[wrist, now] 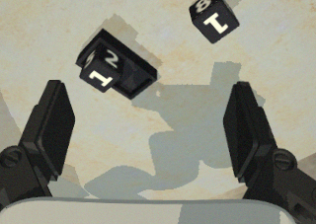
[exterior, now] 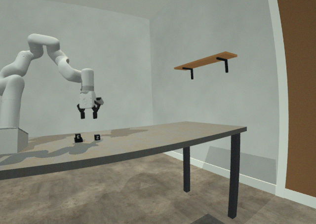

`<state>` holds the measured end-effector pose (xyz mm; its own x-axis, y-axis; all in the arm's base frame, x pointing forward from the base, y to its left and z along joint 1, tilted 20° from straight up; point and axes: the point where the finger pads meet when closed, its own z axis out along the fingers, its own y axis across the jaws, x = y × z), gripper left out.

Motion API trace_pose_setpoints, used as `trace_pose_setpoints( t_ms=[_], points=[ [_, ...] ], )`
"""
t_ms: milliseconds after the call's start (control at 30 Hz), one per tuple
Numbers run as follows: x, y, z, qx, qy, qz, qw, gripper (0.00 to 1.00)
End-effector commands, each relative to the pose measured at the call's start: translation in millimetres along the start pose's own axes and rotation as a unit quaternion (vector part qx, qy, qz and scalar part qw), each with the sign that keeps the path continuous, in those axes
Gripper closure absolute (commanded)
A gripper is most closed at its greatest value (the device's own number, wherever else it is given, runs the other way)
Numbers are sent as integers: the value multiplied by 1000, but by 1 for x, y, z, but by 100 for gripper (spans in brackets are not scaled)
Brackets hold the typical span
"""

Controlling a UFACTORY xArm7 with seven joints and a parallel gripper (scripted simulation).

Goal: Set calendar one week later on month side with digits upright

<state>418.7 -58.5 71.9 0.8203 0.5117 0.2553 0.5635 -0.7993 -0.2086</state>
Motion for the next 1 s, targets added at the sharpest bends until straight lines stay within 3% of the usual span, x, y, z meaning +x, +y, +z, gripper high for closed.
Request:
trace_pose_setpoints(
  t_ms=[0,167,333,433,500,700,733,967],
  points=[
    [-1,12,3,1,-2,87,996,0],
    [-2,22,7,1,-2,162,987,0],
    [-3,35,14,1,-1,258,966,0],
    [-3,37,14,2,-1,268,963,0],
    [-4,45,20,3,0,329,944,0],
    [-6,53,25,4,1,386,923,0],
    [-6,53,25,4,1,386,923,53],
    [-6,53,25,4,1,386,923,53]
  ],
)
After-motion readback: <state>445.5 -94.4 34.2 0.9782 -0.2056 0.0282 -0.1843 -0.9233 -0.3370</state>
